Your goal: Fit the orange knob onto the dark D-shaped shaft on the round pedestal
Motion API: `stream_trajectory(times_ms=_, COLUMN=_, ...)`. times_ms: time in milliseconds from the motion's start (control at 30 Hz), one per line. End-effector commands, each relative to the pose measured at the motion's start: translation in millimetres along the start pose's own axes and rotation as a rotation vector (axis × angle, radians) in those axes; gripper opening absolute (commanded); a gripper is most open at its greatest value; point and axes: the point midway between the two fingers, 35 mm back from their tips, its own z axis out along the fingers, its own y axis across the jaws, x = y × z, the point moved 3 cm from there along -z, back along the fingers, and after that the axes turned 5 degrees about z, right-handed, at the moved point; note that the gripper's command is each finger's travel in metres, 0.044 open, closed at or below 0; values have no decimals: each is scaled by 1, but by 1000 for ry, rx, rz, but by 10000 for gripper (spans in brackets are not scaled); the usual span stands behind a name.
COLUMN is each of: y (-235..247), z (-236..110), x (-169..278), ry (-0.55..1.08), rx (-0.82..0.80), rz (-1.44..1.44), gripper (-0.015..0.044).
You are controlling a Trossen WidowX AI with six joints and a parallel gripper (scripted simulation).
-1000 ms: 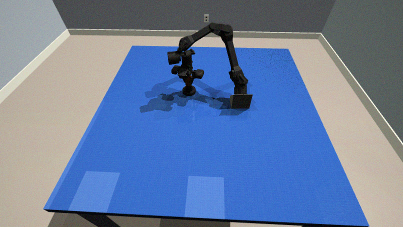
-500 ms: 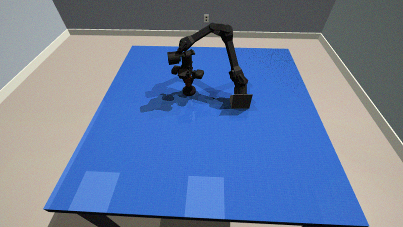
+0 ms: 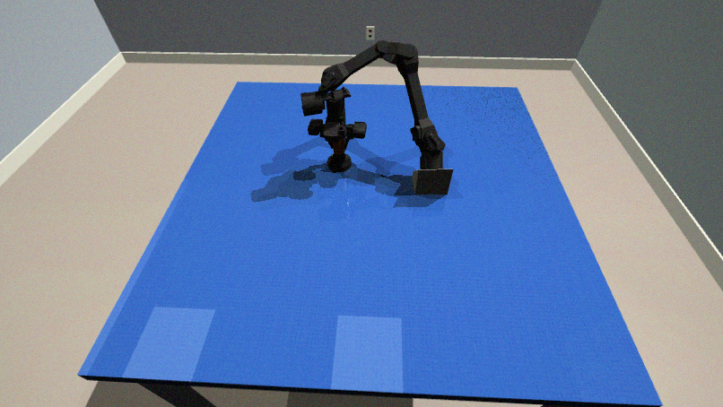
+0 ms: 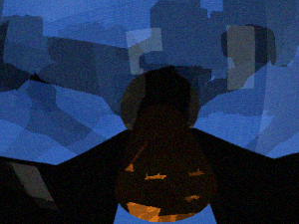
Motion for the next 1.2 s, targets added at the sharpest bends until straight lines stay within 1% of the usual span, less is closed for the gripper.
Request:
stream_trajectory(times_ms=0, y=-2, z=-2, x=0, ry=-1, rx=6, rz=-49, gripper=0)
stream_trajectory(times_ms=600, y=-2, z=3, x=-1, ry=-1, rx=6, rz=-49, gripper=0)
stream_trajectory(times_ms=967, y=2, z=-2, x=1, ry=-1, rx=6, rz=-50, gripper=0)
stream_trajectory(times_ms=1033, y=2, z=-2, x=1, ry=-1, rx=6, rz=-75, gripper=0)
stream_trajectory(times_ms=1167, y=1, z=-2, x=1, ry=-1, rx=6, rz=-218, gripper=0)
